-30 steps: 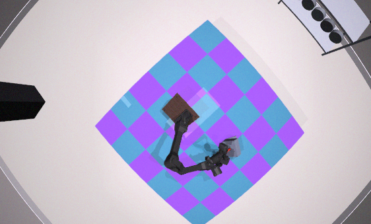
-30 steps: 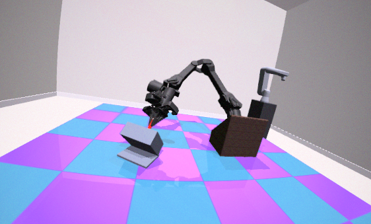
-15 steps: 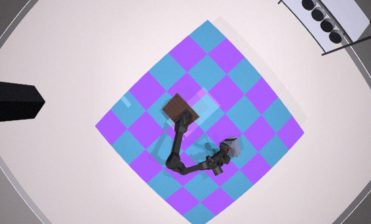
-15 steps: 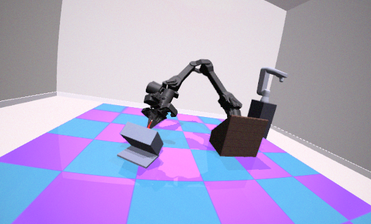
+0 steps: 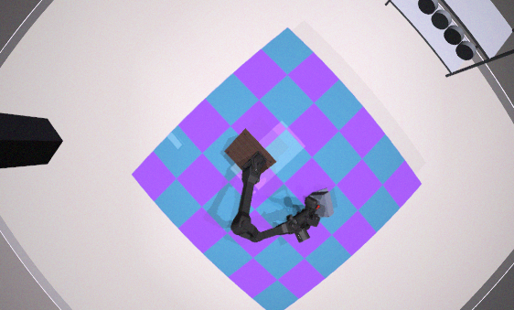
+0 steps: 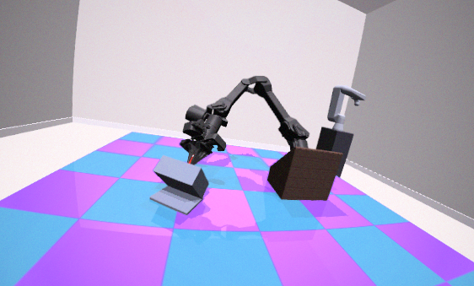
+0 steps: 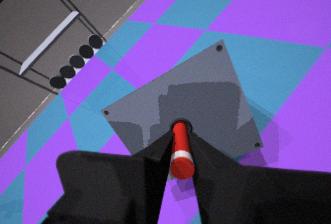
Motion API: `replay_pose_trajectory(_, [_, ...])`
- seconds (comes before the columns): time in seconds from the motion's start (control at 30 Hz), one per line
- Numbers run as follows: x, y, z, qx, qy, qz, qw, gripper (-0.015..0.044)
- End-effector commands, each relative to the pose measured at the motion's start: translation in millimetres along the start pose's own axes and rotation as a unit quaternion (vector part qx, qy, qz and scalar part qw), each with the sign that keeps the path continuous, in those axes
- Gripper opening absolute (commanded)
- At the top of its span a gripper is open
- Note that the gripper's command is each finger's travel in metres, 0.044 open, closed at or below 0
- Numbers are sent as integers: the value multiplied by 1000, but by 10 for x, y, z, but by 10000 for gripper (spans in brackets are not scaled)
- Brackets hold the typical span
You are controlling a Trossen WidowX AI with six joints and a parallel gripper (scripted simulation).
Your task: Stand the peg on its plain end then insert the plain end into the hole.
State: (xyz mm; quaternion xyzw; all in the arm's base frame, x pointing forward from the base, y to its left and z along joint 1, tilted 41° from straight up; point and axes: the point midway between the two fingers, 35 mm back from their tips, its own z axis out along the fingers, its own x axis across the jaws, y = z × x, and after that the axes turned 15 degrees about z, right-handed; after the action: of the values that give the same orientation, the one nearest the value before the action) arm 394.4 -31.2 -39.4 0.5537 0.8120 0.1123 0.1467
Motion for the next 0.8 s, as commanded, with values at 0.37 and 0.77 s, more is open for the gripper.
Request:
replay_pose_trajectory(0.37, [-1,1,-3,0,0,0,1000,157])
replay_pose_trajectory(0.77, [-4,7,-52,0,0,0,1000,440])
